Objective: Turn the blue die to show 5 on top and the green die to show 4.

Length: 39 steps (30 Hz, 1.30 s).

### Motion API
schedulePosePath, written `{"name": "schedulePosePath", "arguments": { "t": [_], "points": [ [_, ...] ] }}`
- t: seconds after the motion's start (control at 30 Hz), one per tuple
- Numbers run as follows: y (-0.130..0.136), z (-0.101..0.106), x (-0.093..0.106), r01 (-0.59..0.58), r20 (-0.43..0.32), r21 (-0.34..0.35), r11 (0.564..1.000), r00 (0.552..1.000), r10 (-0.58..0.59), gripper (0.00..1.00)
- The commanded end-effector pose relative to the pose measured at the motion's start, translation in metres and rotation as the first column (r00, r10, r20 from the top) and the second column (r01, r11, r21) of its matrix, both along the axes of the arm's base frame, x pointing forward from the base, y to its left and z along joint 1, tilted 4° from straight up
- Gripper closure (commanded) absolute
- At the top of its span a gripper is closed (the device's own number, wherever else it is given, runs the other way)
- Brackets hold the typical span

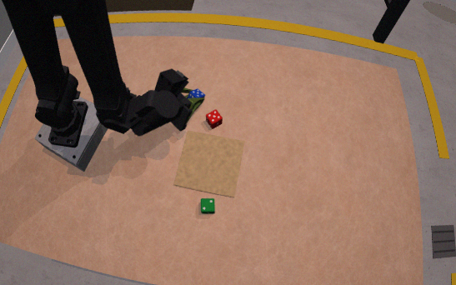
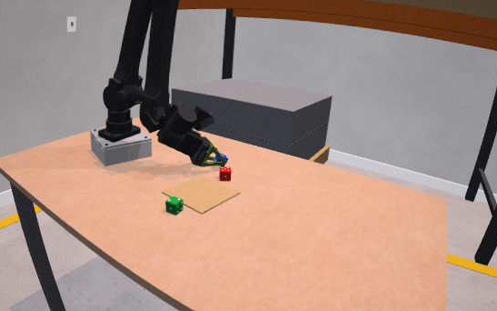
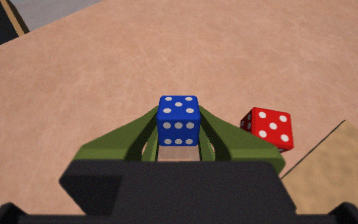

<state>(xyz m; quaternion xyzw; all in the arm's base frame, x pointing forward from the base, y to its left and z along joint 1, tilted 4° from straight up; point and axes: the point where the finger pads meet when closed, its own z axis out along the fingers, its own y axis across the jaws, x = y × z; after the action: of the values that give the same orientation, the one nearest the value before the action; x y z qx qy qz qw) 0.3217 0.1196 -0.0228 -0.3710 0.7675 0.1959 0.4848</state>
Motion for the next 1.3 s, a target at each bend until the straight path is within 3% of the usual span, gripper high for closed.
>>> {"name": "schedulePosePath", "arguments": {
  "t": [0.0, 1.27],
  "points": [
    [-0.0045, 0.0083, 0.0091, 0.018, 0.038, 0.011, 1.0, 0.999, -0.018, 0.74],
    [-0.0045, 0.0015, 0.0091, 0.017, 0.029, 0.01, 1.0, 0.999, -0.017, 0.74]
  ]
}}
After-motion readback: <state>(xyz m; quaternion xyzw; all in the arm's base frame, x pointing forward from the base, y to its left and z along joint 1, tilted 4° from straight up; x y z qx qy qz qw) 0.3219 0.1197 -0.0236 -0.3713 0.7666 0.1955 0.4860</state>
